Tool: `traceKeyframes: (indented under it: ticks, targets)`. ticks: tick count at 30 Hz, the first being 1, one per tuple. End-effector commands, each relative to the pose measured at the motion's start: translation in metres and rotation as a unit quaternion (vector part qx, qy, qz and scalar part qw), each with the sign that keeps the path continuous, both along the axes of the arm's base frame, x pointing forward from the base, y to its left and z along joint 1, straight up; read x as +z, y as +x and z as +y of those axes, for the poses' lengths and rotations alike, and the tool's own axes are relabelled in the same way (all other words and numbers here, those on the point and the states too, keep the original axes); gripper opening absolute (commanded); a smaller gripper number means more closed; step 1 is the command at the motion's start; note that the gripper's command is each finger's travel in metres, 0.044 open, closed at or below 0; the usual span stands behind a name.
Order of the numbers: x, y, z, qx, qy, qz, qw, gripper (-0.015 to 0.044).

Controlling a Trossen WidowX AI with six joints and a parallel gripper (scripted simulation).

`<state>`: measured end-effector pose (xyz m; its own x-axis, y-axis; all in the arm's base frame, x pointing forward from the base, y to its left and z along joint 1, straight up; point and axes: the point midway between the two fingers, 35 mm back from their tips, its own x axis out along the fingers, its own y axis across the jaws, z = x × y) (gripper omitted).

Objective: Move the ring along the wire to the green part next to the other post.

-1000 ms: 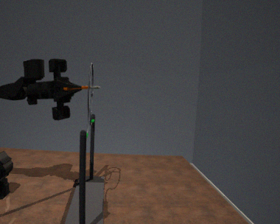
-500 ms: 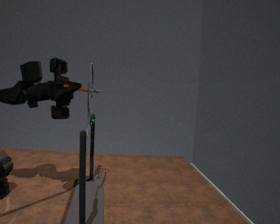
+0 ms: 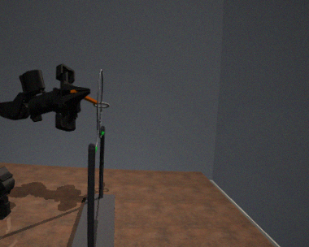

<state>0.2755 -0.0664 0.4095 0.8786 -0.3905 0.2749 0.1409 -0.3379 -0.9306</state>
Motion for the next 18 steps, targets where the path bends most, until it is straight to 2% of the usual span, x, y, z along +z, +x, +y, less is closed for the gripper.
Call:
traceKeyframes:
  ticks: [1, 18]
  targets:
    - [0.0019, -0.0004, 0.0003, -0.001, -0.025, -0.002, 1.000, -0.0150]
    - [0.0072, -0.0006, 0.0027, -0.003, -0.128, -0.008, 0.992, -0.0150]
